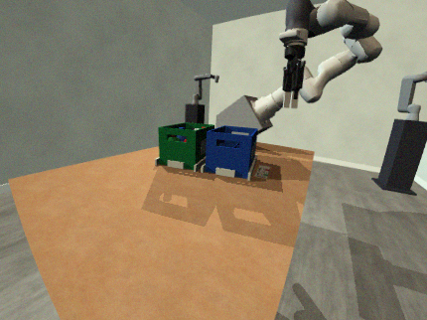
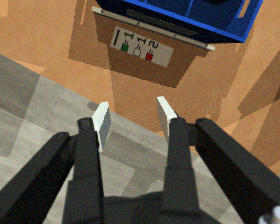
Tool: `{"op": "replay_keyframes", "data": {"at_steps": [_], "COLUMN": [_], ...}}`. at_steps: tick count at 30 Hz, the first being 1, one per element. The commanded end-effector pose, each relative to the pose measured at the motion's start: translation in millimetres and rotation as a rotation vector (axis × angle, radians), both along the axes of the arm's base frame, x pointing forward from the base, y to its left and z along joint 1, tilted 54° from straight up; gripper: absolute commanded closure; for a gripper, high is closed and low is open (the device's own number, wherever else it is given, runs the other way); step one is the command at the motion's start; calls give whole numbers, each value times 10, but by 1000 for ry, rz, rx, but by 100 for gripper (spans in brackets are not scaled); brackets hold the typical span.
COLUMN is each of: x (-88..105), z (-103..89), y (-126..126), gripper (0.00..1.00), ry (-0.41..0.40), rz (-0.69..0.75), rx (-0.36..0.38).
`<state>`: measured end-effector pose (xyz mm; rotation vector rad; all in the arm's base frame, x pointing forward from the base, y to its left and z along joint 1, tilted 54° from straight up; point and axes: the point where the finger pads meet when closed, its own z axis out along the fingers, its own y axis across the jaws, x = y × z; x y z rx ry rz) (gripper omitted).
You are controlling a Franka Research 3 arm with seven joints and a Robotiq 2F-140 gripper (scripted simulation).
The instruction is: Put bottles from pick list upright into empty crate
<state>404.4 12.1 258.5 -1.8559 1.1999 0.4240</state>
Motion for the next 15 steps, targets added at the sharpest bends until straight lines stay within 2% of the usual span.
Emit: {"op": "replay_keyframes", "data": {"at_steps": [1,9,11,12,15], "x": [53,75,75,77,86], "z": [-185,-584,-584,-634,-784], "y": [-25,-14,-14,-13,-9], "gripper": [62,62,62,62,62], "ry": [119,264,264,312,357], "rz": [-101,-195,-195,-227,-260], "rx": [17,54,54,64,75]}}
